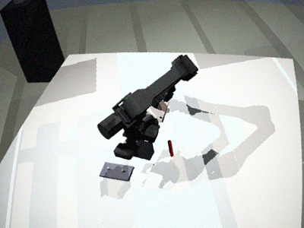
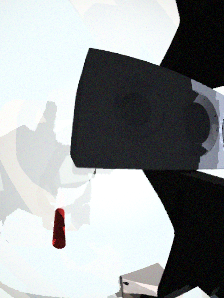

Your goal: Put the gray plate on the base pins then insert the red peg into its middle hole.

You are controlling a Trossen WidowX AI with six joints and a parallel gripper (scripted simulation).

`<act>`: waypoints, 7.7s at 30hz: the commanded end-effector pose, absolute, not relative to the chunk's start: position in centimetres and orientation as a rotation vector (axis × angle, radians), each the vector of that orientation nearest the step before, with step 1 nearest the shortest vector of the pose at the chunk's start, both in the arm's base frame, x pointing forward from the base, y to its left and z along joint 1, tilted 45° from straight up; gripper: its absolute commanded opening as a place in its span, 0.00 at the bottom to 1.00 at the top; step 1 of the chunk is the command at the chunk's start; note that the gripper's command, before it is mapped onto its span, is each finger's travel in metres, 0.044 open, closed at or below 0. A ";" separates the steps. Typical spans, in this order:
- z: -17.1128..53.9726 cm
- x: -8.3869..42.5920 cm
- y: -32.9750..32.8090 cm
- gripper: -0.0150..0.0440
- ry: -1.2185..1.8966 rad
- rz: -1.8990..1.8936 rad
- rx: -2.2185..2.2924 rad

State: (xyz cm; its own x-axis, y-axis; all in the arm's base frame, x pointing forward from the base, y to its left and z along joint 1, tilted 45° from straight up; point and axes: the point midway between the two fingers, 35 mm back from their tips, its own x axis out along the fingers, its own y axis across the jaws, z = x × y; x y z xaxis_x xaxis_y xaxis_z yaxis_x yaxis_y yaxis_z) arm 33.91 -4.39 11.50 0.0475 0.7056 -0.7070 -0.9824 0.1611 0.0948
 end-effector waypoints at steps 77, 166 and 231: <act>-2.5 35.0 -6.8 0.25 0.625 1.423 -0.601; 15.8 27.3 -2.9 1.00 1.604 0.190 1.037; 12.1 24.4 5.8 1.00 1.709 -0.281 1.467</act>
